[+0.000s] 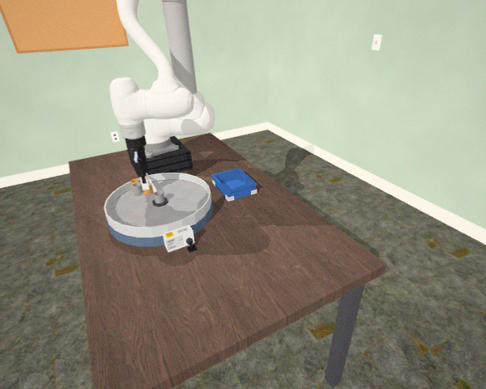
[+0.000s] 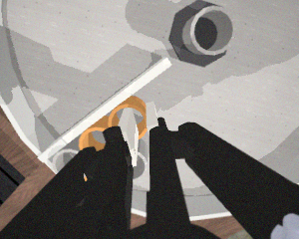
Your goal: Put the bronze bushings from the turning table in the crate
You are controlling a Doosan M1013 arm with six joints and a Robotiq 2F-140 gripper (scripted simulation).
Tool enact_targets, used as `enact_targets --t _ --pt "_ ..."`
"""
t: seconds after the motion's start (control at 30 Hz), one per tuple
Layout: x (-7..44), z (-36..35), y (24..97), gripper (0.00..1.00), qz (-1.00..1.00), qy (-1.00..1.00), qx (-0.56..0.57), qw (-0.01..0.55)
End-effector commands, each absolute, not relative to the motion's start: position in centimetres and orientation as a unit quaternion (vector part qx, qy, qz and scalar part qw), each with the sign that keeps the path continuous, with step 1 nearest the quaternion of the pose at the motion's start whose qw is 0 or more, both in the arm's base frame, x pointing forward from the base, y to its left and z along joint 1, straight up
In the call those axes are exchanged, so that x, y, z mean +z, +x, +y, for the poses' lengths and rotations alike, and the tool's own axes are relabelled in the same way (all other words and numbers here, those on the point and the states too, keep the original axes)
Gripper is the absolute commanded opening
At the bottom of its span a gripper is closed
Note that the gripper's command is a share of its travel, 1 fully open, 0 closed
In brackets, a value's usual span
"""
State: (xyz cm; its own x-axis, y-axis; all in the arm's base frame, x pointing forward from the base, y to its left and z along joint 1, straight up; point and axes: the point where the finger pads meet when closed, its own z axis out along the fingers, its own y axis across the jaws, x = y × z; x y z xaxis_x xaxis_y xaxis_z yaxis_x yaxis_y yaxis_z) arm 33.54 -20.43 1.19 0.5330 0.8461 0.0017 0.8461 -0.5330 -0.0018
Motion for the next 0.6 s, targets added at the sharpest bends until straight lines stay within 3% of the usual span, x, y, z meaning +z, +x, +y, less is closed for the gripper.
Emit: enact_targets --t 0.0,0.37,0.4,0.57 --pt "1.2 -20.43 33.54 0.1 -0.483 -0.875 0.0 0.001" --pt "1.2 -20.43 33.54 0.1 -0.483 -0.875 0.0 0.001" --pt "1.2 -20.43 33.54 0.0 -0.483 -0.875 0.0 0.001" --pt "1.2 -20.43 33.54 0.0 -0.483 -0.875 0.0 0.001"
